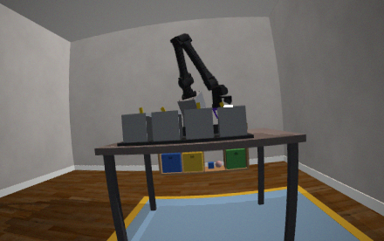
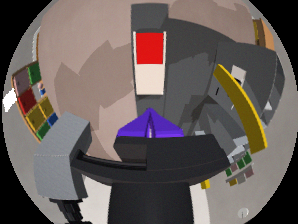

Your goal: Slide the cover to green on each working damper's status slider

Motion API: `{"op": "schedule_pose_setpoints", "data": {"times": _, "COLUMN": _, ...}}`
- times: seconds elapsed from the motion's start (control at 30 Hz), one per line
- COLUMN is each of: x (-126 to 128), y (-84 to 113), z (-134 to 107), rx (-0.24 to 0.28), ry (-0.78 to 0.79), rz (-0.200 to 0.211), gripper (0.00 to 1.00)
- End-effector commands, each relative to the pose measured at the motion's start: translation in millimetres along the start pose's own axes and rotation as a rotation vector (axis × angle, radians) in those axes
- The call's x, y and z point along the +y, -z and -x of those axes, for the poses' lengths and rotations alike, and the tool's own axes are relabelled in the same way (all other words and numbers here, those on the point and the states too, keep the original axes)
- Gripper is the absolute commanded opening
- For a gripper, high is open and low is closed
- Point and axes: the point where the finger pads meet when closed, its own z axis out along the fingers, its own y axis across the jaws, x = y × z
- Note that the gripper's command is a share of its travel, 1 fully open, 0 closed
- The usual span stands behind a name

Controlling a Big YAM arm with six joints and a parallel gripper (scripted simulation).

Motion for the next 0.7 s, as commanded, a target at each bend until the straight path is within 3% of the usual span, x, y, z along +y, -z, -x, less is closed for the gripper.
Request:
{"op": "schedule_pose_setpoints", "data": {"times": 0.0, "x": -1, "y": 2.4, "z": 3, "rx": -0.006, "ry": -0.005, "rz": -0.001, "gripper": 0.00}}
{"op": "schedule_pose_setpoints", "data": {"times": 0.67, "x": -6, "y": -9.6, "z": 1, "rx": -0.003, "ry": -0.007, "rz": -0.004, "gripper": 0.00}}
